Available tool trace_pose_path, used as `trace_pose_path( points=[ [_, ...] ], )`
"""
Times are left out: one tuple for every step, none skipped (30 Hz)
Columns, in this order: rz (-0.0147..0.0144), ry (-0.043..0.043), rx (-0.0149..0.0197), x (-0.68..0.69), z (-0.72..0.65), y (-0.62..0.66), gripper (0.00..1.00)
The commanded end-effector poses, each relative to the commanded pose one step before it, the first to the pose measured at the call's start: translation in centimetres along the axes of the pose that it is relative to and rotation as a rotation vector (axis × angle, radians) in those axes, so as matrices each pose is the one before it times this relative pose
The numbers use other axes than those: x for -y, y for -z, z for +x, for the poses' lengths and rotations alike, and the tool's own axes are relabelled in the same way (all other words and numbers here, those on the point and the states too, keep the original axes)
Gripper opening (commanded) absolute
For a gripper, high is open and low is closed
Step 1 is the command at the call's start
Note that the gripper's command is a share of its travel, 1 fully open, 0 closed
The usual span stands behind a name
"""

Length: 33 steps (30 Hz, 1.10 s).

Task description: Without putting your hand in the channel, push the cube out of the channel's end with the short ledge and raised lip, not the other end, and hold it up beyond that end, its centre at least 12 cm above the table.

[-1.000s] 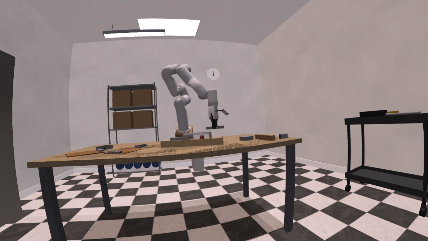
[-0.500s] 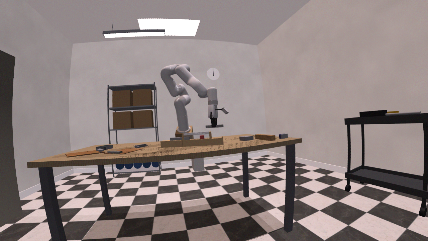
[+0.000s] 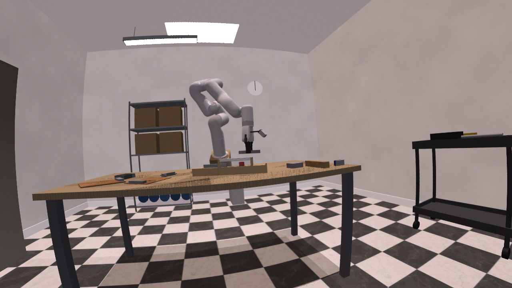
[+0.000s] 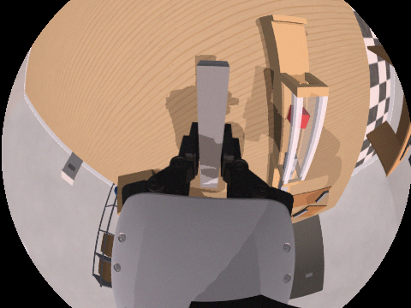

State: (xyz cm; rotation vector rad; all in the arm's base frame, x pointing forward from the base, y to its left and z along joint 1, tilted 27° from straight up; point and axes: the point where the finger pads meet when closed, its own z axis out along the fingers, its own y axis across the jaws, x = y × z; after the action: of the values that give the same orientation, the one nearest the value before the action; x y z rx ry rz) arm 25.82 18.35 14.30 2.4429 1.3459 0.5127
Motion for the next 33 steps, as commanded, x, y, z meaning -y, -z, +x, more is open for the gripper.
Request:
trace_pose_path(
  points=[
    [0.00997, 0.0371, -0.01223, -2.653, -3.512, 0.303, 0.0],
    [0.00044, 0.00694, 0.00118, -0.625, -0.805, 0.027, 0.0],
    [0.00028, 0.00773, 0.00058, -0.601, -0.851, 0.017, 0.0],
    [0.0, 0.0, 0.0, 0.0, 0.0, 0.0, 0.0],
    [0.0, 0.0, 0.0, 0.0, 0.0, 0.0, 0.0],
    [0.0, 0.00858, -0.00012, -0.569, -0.889, 0.006, 0.0],
    [-0.00042, 0.00949, -0.0009, -0.53, -0.917, -0.008, 0.0],
    [0.00042, 0.00844, 0.00054, -0.576, -0.909, -0.012, 0.0],
    [0.00089, 0.00787, 0.00113, -0.6, -0.913, -0.003, 0.0],
    [0.00018, 0.00873, 0.00007, -0.559, -0.93, 0.001, 0.0],
    [-0.00076, 0.00965, -0.00099, -0.517, -0.939, 0.005, 0.0],
    [-0.00031, 0.00965, -0.00064, -0.511, -0.936, -0.006, 0.0],
    [0.00208, 0.0081, 0.00128, -0.559, -0.938, -0.026, 0.0],
    [0.00062, 0.0086, 0.0002, -0.528, -0.95, -0.003, 0.0],
    [-0.00102, 0.00912, -0.00069, -0.495, -0.957, 0.02, 0.0],
    [-0.00266, 0.00965, -0.00129, -0.462, -0.959, 0.042, 0.0],
    [0.00323, 0.00917, 0.00059, -0.505, -0.916, -0.038, 0.0],
    [0.00128, 0.0088, 0.00003, -0.485, -0.938, -0.012, 0.0],
    [-0.00066, 0.00845, -0.00023, -0.46, -0.957, 0.014, 0.0],
    [-0.00253, 0.00813, -0.00021, -0.407, -0.919, 0.032, 0.0],
    [0.0, 0.0, 0.0, 0.0, 0.0, 0.0, 0.0],
    [0.0, 0.0, 0.0, 0.0, 0.0, 0.0, 0.0],
    [0.00054, 0.00925, -0.00041, -0.47, -0.963, 0.018, 0.0],
    [0.00173, 0.00922, -0.00052, -0.449, -0.889, -0.009, 0.0],
    [0.00014, 0.00824, -0.00019, -0.422, -0.913, 0.0, 0.0],
    [-0.00123, 0.00735, 0.00029, -0.39, -0.929, 0.009, 0.0],
    [-0.00236, 0.00653, 0.00087, -0.353, -0.937, 0.016, 0.0],
    [0.0012, 0.00894, -0.00054, -0.399, -0.825, 0.02, 0.0],
    [0.00044, 0.00808, -0.0002, -0.366, -0.822, 0.013, 0.0],
    [-0.0003, 0.00717, 0.00022, -0.326, -0.814, 0.007, 0.0],
    [-0.00086, 0.00633, 0.00063, -0.286, -0.795, 0.002, 0.0],
    [-0.00125, 0.00556, 0.00099, -0.245, -0.767, -0.002, 0.0],
    [0.0005, 0.00653, -0.00029, -0.296, -0.677, 0.018, 0.0]
  ],
)
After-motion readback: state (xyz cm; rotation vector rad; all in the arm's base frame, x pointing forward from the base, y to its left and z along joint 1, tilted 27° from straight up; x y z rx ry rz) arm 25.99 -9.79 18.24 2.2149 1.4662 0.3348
